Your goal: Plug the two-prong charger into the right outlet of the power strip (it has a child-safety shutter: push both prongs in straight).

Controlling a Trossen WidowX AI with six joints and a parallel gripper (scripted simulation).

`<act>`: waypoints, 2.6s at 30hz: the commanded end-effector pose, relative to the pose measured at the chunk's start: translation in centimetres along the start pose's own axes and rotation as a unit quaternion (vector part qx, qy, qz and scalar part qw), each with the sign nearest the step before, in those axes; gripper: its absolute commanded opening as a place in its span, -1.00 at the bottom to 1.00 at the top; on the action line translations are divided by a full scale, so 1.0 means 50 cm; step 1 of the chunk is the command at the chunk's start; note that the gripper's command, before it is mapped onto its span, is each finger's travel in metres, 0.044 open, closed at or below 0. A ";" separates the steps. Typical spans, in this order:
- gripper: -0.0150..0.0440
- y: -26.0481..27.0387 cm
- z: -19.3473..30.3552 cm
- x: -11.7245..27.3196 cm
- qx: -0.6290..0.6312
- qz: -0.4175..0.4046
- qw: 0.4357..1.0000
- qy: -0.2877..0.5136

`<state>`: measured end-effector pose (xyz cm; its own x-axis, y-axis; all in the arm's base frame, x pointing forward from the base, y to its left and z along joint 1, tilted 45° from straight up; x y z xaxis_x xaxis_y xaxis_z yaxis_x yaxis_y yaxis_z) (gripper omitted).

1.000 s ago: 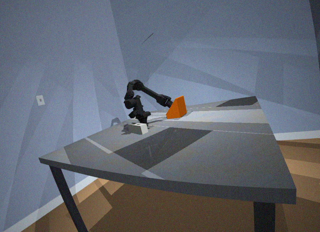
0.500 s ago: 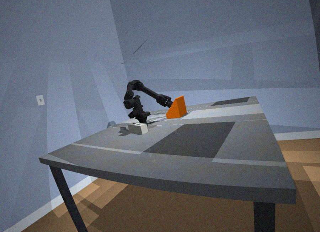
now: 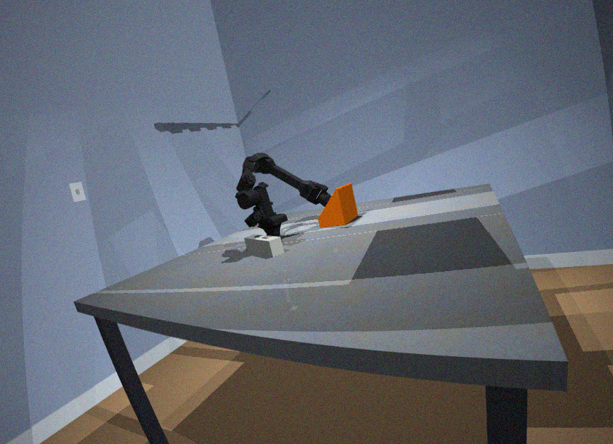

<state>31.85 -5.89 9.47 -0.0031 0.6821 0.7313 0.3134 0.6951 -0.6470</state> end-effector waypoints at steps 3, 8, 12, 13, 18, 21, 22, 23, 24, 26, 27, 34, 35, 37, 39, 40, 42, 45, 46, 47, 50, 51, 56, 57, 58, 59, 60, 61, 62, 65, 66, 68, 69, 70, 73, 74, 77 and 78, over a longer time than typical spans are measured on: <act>-0.49 -0.001 -0.002 0.001 0.003 0.002 1.000 -0.001; -0.49 -0.001 -0.003 0.001 0.003 0.002 1.000 -0.001; -0.49 -0.001 -0.004 0.001 0.003 0.002 1.000 -0.001; -0.49 -0.001 -0.004 0.001 0.003 0.002 1.000 -0.001; -0.49 -0.001 -0.005 0.001 0.003 0.002 1.000 -0.001; -0.49 -0.001 -0.006 0.001 0.003 0.002 1.000 -0.001; -0.49 -0.001 -0.007 0.001 0.003 0.002 1.000 -0.001; -0.49 -0.001 -0.008 0.001 0.003 0.002 1.000 -0.001; -0.49 -0.001 -0.009 0.001 0.003 0.002 1.000 -0.001; -0.49 -0.002 -0.010 0.001 0.003 0.002 1.000 -0.001; -0.49 -0.002 -0.011 0.001 0.003 0.002 1.000 -0.001; -0.49 -0.002 -0.015 0.002 0.003 0.002 1.000 -0.001; -0.49 -0.002 -0.016 0.002 0.003 0.002 1.000 -0.001; -0.49 -0.002 -0.017 0.002 0.003 0.002 1.000 -0.001; -0.49 -0.002 -0.018 0.002 0.003 0.002 1.000 -0.001; -0.49 -0.002 -0.019 0.002 0.003 0.002 1.000 -0.001; -0.49 -0.002 -0.020 0.002 0.003 0.002 1.000 -0.001; -0.49 -0.002 -0.022 0.002 0.003 0.002 1.000 -0.001; -0.49 -0.003 -0.023 0.002 0.003 0.002 1.000 -0.001; -0.49 -0.003 -0.023 0.002 0.003 0.002 1.000 -0.001; -0.49 -0.003 -0.025 0.003 0.003 0.002 1.000 -0.001; -0.49 -0.003 -0.026 0.003 0.003 0.002 1.000 -0.001; -0.49 -0.003 -0.028 0.003 0.003 0.002 1.000 -0.001; -0.49 -0.003 -0.028 0.003 0.003 0.002 1.000 -0.001; -0.49 -0.003 -0.029 0.003 0.003 0.002 1.000 -0.001; -0.49 -0.003 -0.030 0.003 0.003 0.002 1.000 -0.001; -0.49 -0.003 -0.030 0.004 0.003 0.002 1.000 -0.001; -0.49 -0.003 -0.031 0.004 0.003 0.002 1.000 -0.001; -0.49 -0.004 -0.032 0.004 0.003 0.002 1.000 -0.001; -0.49 -0.004 -0.034 0.004 0.003 0.002 1.000 -0.001; -0.49 -0.004 -0.035 0.004 0.003 0.002 1.000 -0.001; -0.49 -0.004 -0.037 0.004 0.003 0.002 1.000 -0.001; -0.49 -0.004 -0.038 0.004 0.003 0.002 1.000 -0.001; -0.49 -0.004 -0.038 0.004 0.003 0.002 1.000 -0.001; -0.49 -0.004 -0.041 0.004 0.003 0.002 1.000 -0.001; -0.49 -0.004 -0.042 0.004 0.003 0.002 1.000 -0.001; -0.49 -0.004 -0.044 0.004 0.003 0.002 1.000 -0.001; -0.49 -0.005 -0.045 0.004 0.003 0.002 1.000 -0.001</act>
<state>33.14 -6.19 9.90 0.0141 0.6819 0.7313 0.2908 0.6970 -0.6555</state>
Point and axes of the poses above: the point midway between the two fingers, 35 mm back from their tips, its own x axis back along the fingers, its own y axis across the jaws, z = x × y, the point moved 3 cm from there along x, back along the fingers, and after that the axes turned 4 degrees about x, right-handed, at the moved point
